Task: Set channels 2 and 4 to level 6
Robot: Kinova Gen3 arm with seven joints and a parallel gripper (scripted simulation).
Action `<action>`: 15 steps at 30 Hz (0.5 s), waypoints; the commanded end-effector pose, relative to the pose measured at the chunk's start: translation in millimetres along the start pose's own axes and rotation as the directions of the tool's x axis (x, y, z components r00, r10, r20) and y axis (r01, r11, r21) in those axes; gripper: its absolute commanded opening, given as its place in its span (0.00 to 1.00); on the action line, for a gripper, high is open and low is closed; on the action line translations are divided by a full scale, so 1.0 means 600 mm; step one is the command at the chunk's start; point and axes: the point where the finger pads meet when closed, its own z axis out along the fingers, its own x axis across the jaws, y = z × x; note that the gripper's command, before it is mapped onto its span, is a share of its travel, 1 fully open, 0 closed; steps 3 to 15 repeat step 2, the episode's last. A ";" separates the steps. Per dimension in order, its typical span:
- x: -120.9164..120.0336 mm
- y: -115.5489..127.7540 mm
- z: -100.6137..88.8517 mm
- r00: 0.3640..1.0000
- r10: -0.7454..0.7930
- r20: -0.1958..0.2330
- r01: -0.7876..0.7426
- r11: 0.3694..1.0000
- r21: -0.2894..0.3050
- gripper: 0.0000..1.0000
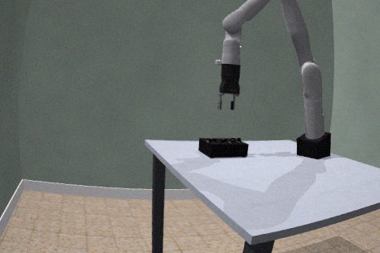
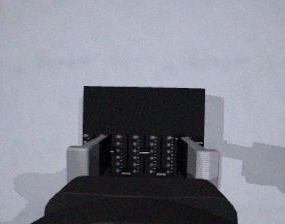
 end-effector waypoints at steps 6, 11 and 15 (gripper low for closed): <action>-0.001 0.000 -0.001 1.000 0.000 0.001 0.000 1.000 0.001 1.00; -0.001 0.000 -0.001 1.000 0.000 0.001 0.000 1.000 0.001 1.00; -0.001 0.000 -0.001 1.000 0.000 0.001 0.000 1.000 0.001 1.00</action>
